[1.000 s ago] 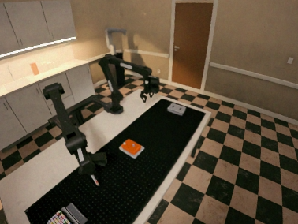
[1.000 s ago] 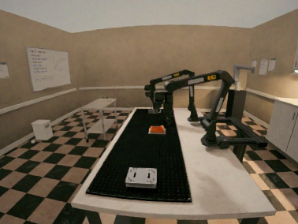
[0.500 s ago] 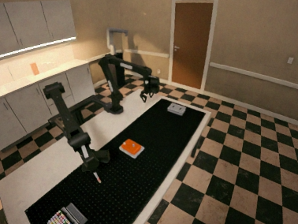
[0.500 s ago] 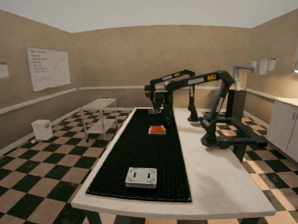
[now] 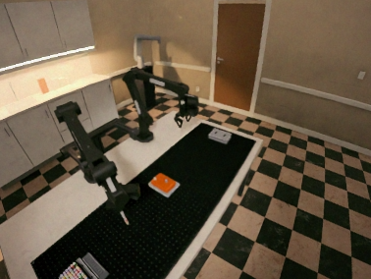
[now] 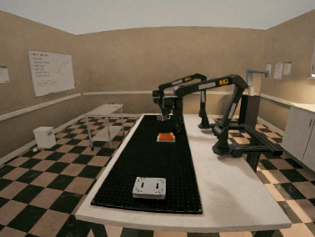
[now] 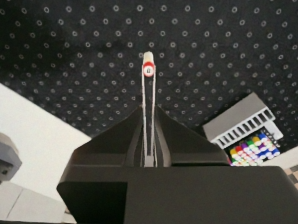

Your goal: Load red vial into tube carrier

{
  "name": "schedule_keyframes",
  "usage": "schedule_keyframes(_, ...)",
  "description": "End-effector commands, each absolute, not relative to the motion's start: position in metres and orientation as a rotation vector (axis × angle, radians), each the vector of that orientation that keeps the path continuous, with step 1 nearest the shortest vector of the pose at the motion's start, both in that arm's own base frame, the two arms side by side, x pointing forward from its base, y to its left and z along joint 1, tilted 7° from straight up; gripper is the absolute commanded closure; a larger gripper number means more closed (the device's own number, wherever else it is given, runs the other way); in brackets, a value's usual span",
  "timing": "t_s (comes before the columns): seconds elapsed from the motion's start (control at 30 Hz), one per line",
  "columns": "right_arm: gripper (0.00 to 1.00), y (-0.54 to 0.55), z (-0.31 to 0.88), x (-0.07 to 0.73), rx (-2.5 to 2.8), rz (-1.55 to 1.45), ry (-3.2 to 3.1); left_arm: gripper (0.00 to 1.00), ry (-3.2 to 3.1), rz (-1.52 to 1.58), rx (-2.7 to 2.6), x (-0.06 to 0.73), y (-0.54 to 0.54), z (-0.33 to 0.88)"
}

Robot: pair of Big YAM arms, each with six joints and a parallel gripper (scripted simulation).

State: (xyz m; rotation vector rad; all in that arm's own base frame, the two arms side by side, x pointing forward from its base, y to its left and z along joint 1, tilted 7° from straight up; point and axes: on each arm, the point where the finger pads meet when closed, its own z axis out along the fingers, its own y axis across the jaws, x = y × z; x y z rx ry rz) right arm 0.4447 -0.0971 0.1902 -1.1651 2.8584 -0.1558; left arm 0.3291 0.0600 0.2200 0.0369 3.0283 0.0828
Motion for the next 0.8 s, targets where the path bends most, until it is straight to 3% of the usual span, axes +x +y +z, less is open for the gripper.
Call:
schedule_keyframes(0.0,0.91,-0.087,0.198,0.446,-1.15,-0.182,2.837,0.0,2.996,0.09,0.052,0.347,0.063,0.239)
schedule_keyframes(0.77,0.91,-0.052,0.194,0.445,-1.151,-0.178,2.839,0.0,2.996,0.09,0.052,0.347,0.063,0.239)
